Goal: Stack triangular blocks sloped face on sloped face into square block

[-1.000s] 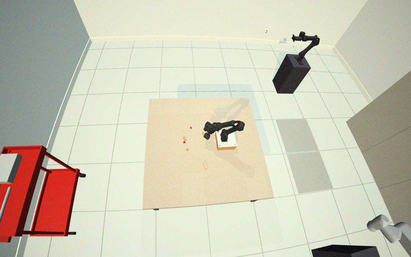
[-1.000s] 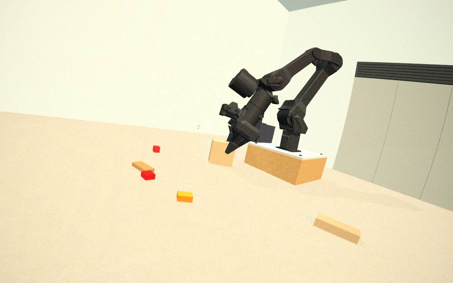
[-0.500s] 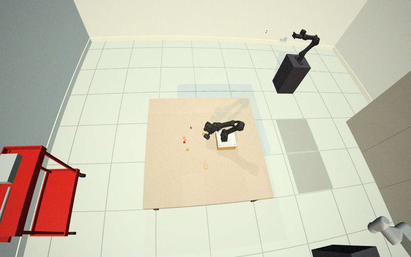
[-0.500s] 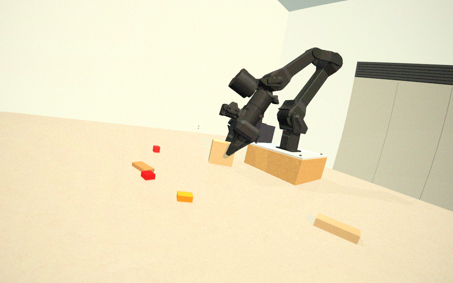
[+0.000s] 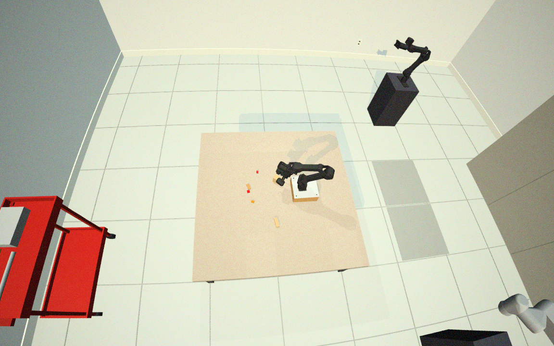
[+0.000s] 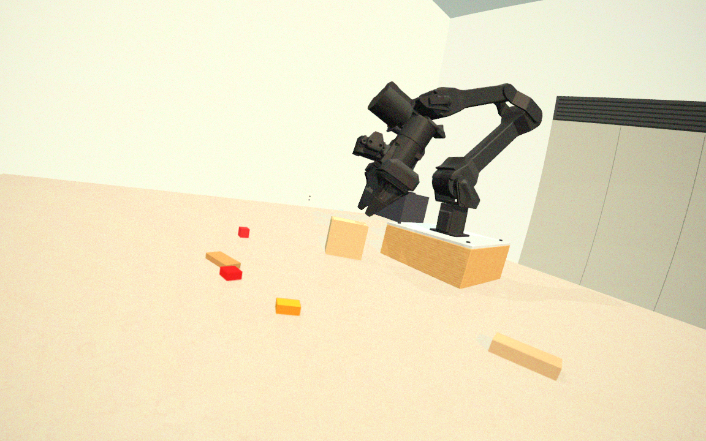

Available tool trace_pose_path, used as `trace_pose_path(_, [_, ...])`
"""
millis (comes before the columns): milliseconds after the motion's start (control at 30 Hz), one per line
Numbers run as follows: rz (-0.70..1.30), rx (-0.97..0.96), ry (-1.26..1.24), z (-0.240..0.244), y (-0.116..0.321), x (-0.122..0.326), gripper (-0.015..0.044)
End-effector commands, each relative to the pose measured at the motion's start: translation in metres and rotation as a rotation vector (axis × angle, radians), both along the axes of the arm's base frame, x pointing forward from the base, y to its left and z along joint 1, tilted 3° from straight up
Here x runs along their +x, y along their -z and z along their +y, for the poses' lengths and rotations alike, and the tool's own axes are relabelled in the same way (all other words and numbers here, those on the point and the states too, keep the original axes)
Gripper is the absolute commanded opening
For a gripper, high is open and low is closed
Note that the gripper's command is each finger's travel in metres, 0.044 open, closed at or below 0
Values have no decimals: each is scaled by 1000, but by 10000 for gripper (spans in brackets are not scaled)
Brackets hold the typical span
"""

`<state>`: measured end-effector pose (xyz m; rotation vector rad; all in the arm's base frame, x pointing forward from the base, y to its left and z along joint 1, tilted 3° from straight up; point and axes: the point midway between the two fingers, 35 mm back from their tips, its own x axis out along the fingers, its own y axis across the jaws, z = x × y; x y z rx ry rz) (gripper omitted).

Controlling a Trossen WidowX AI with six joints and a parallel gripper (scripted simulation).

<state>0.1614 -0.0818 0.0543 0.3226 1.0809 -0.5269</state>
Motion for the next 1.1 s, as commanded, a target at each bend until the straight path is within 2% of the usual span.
trace_pose_path(0, [-2,-3,6,17,-50,-32,440])
trace_pose_path(1067, [-6,-3,1,15,-46,-27,440])
